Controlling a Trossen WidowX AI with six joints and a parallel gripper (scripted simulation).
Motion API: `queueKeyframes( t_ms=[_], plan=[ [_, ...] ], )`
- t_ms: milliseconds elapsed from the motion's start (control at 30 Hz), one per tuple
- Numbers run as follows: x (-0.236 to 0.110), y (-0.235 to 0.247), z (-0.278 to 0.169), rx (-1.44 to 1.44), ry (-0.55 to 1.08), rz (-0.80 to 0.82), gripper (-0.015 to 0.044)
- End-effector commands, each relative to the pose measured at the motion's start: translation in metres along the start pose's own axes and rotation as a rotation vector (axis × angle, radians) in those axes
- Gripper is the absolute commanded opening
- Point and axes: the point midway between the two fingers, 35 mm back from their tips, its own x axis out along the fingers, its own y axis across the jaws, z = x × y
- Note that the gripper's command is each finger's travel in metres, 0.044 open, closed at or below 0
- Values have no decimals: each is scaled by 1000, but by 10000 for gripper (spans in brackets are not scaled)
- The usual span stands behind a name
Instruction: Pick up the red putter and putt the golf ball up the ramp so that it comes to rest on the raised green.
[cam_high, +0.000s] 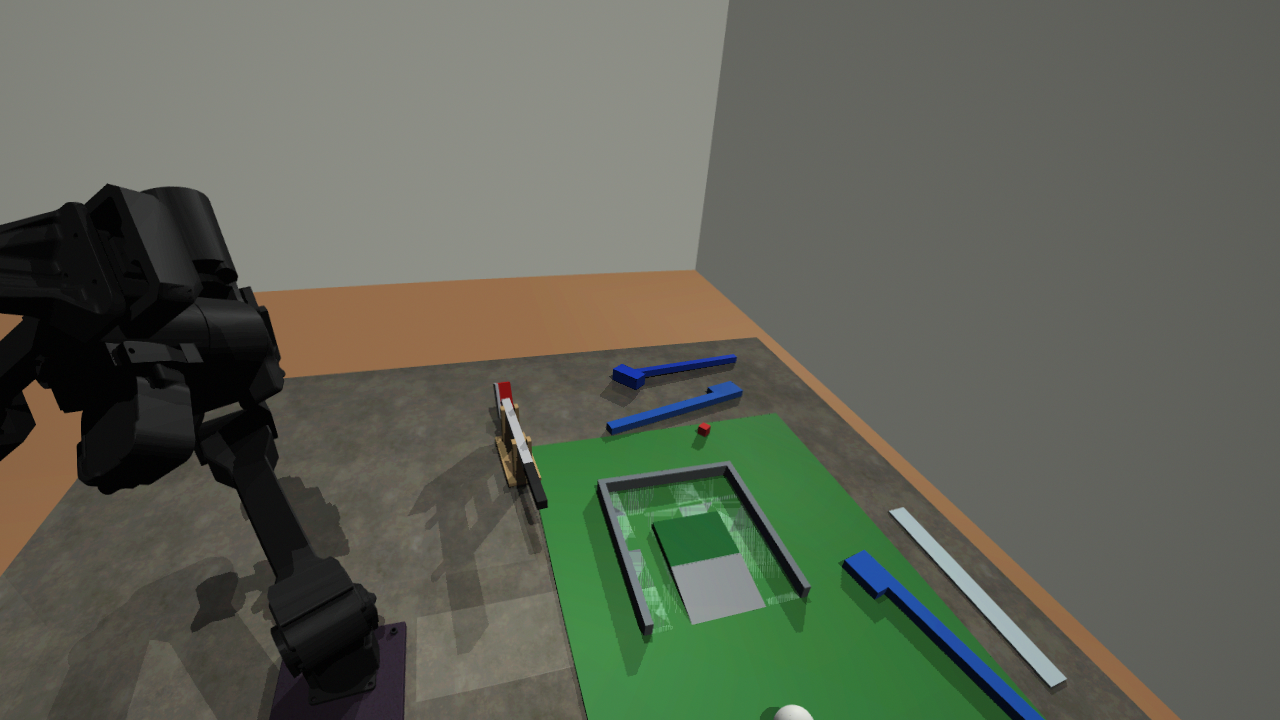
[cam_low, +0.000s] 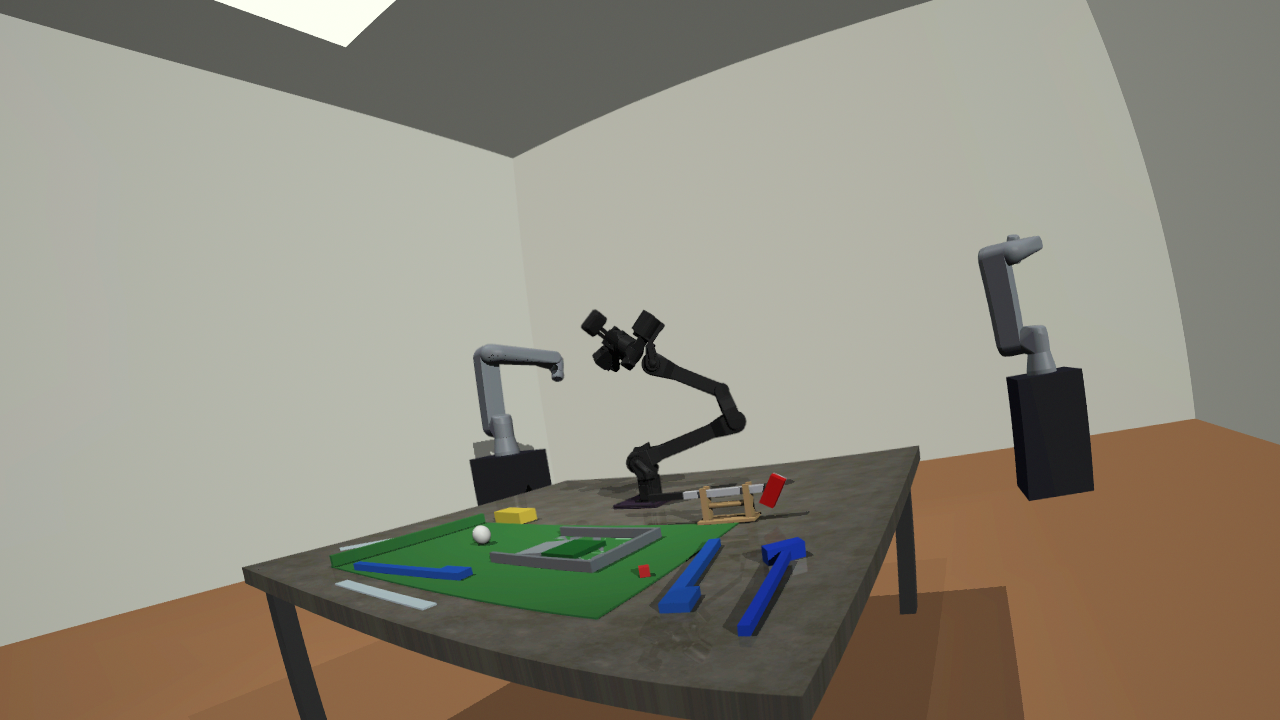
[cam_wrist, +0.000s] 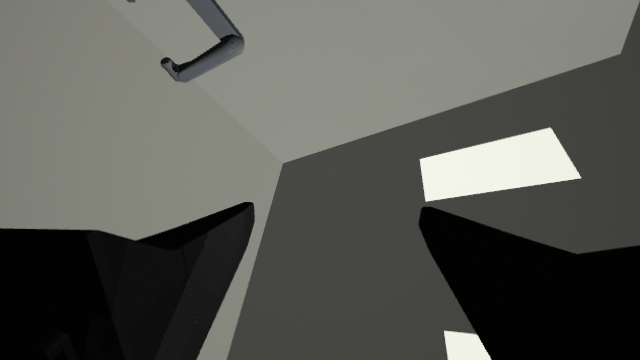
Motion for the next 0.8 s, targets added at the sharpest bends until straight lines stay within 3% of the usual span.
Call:
queueKeyframes(
  t_ms=[0,200,367,533,767],
  plan=[
    [1,-2,2,3,-8,-7,426],
    [7,-61,67,117,-301,-222,440],
    [-18,-115,127,214,-611,-386,440],
    [-69,-160,178,284,-948,-503,440],
    [-172,-197,227,299,-1445,-570,440]
  ],
)
